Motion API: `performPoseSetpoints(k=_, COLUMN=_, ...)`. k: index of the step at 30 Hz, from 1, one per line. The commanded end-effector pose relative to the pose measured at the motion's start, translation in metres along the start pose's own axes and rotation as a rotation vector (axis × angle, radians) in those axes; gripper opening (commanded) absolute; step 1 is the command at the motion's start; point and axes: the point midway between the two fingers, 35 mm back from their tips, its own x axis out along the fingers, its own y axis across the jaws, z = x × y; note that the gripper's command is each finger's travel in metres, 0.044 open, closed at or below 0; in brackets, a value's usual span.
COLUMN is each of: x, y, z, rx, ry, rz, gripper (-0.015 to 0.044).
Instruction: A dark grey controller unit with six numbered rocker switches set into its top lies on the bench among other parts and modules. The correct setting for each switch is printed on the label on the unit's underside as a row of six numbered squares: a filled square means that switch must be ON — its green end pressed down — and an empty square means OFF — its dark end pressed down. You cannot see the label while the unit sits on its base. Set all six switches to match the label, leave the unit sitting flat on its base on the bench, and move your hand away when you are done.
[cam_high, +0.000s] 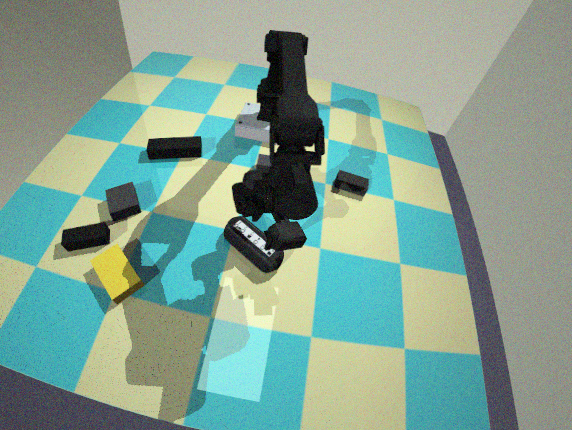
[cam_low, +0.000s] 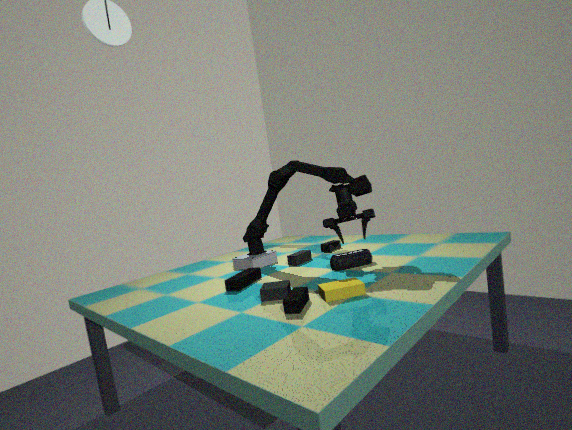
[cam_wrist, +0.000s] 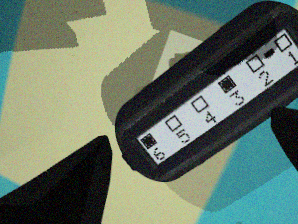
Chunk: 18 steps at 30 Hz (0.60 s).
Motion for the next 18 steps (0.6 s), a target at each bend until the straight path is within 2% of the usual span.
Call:
performPoseSetpoints(k=1, x=0.0, y=0.016, z=-0.005, rx=0.349, ry=0.059, rz=-0.037, gripper=0.044)
performPoseSetpoints(k=9, x=0.003, y=0.029, z=-0.017, rx=0.843, ry=0.113, rz=-0.138, gripper=0.044)
performPoseSetpoints(k=18, x=0.003, y=0.029, z=-0.017, rx=0.855, ry=0.113, rz=-0.141, gripper=0.044)
